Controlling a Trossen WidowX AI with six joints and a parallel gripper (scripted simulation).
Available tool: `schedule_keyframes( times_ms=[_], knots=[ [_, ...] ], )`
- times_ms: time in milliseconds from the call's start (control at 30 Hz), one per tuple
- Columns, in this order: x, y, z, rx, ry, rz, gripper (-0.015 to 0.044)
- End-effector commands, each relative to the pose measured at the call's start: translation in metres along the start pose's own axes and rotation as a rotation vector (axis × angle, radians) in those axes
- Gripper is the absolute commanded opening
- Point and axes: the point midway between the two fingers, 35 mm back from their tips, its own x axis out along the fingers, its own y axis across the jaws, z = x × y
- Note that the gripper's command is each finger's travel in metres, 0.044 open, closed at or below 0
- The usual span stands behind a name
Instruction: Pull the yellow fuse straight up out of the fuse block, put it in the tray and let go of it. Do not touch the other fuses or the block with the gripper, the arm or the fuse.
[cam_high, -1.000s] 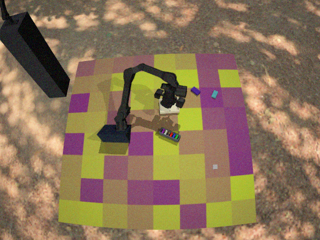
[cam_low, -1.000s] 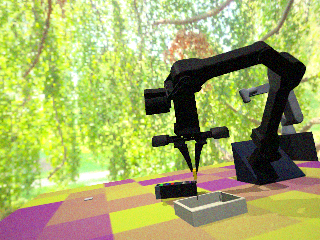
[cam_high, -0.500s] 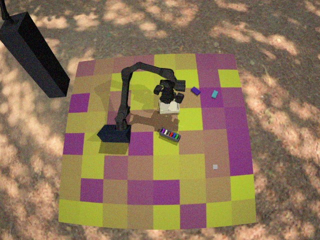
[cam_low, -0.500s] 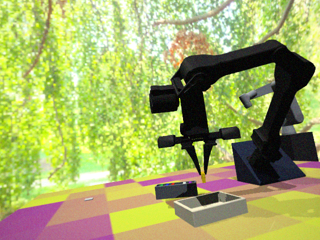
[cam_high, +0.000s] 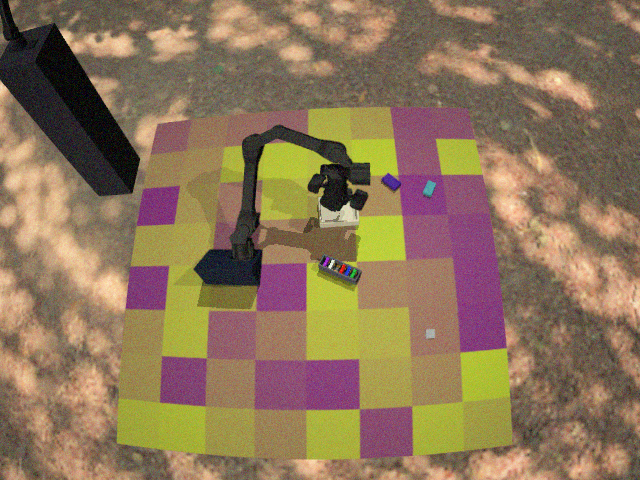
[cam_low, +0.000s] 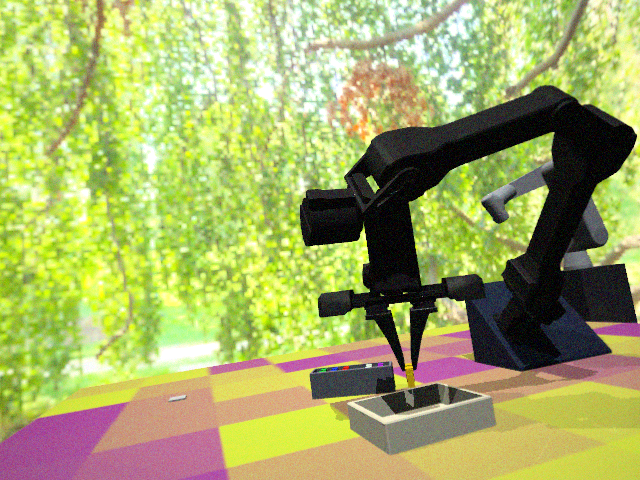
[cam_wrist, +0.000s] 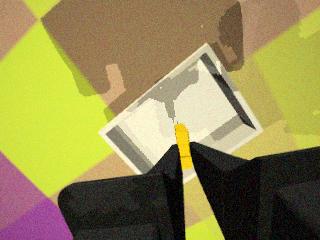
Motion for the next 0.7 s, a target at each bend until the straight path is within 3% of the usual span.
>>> schedule_keyframes(
  times_ms=[0,100,500,667],
  knots=[
    [0.007,-0.002,0.001,0.006,0.003,-0.003,0.0],
    [0.009,-0.002,0.001,0.006,0.004,-0.003,0.0],
    [0.006,-0.001,0.0,0.0,0.0,-0.001,0.0315],
    [-0.028,-0.002,0.001,0.007,0.001,-0.003,0.033]
  ],
)
